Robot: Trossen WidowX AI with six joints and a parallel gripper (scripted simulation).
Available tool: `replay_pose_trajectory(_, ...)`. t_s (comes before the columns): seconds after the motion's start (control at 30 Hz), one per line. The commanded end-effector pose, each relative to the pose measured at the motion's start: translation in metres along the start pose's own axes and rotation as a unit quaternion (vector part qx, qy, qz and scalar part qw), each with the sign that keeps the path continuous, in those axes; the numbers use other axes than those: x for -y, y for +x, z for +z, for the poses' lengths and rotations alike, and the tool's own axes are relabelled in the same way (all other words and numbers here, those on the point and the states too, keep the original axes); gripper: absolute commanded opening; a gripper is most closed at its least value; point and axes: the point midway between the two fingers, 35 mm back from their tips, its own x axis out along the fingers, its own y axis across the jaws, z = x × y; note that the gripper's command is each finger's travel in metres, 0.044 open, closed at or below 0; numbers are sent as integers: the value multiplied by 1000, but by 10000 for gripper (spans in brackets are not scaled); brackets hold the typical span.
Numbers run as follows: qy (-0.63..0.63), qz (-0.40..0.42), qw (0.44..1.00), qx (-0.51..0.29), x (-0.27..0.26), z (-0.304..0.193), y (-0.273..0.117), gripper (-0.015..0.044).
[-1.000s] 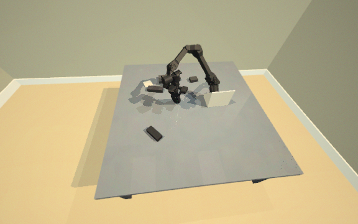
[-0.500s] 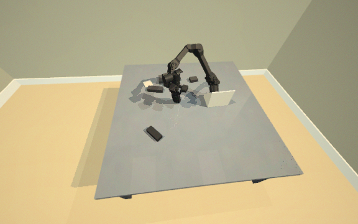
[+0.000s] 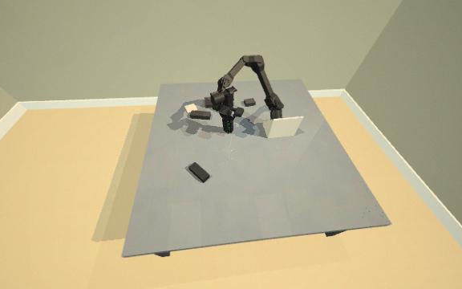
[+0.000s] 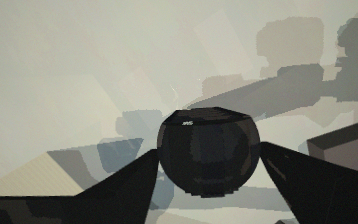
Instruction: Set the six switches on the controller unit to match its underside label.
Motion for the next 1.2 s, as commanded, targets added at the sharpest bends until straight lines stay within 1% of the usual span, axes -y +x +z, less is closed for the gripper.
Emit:
replay_pose_trajectory(0.0,-3,-1,1000,-8,0,-8,3,338)
replay_pose_trajectory(1.17,-4,-1,1000,-9,0,-51,3,338)
